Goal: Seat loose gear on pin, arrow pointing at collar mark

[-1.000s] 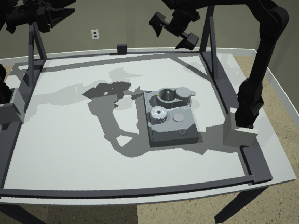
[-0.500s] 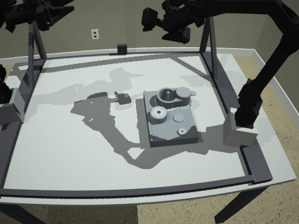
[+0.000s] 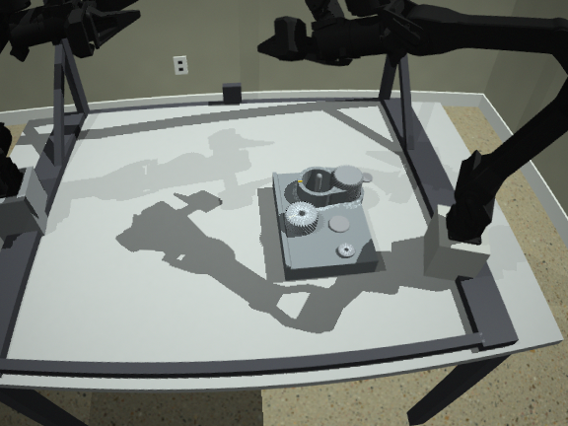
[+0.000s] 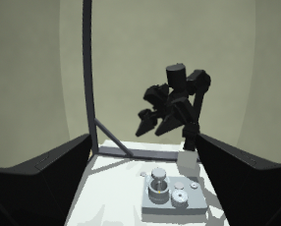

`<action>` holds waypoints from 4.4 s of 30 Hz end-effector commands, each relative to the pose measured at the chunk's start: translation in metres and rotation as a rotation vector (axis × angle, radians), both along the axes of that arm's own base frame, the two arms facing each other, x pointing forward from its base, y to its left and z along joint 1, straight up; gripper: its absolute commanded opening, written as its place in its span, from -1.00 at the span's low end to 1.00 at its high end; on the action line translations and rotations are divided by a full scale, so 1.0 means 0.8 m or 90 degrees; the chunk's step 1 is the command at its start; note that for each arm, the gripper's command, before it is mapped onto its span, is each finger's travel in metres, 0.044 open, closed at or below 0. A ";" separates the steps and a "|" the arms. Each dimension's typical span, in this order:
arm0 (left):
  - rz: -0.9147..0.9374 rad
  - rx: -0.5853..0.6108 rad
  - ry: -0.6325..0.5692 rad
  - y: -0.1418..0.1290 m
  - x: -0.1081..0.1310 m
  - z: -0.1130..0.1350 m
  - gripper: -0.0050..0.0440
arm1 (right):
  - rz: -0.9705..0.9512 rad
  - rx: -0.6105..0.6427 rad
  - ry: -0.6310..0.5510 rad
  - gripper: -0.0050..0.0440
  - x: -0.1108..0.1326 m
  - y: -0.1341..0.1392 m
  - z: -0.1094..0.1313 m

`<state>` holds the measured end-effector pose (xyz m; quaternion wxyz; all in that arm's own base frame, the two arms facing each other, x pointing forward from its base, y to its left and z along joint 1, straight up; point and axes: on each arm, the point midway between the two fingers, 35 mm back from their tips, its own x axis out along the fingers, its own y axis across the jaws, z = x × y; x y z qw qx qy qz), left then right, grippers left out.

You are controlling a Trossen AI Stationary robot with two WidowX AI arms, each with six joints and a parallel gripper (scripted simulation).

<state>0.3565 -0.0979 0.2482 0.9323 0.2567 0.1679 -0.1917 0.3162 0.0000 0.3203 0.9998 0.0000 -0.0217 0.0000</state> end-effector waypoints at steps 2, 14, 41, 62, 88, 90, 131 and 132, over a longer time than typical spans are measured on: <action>0.088 -0.098 -0.070 0.039 -0.010 0.032 0.84 | 0.000 0.000 -0.017 0.84 -0.003 0.000 0.013; 0.209 -0.272 -0.199 0.102 -0.038 0.078 0.84 | 0.000 0.000 -0.019 0.84 -0.003 0.000 0.015; 0.244 -0.339 -0.254 0.124 -0.053 0.096 0.73 | 0.000 0.000 -0.021 0.84 -0.003 0.000 0.016; 0.424 -0.557 0.061 0.126 0.000 -0.014 0.73 | 0.000 0.000 -0.021 0.84 -0.003 0.000 0.016; 1.007 -0.771 0.479 0.130 -0.019 -0.206 0.73 | 0.000 0.000 -0.021 0.84 -0.003 0.000 0.016; 1.007 -0.771 0.479 0.130 -0.019 -0.206 0.73 | 0.000 0.000 -0.021 0.84 -0.003 0.000 0.016; 1.348 -0.752 0.548 0.130 -0.067 -0.291 0.73 | 0.000 0.000 -0.021 0.84 -0.003 0.000 0.016; 1.351 -0.748 0.550 0.130 -0.066 -0.293 0.73 | 0.000 0.000 -0.021 0.84 -0.003 0.000 0.016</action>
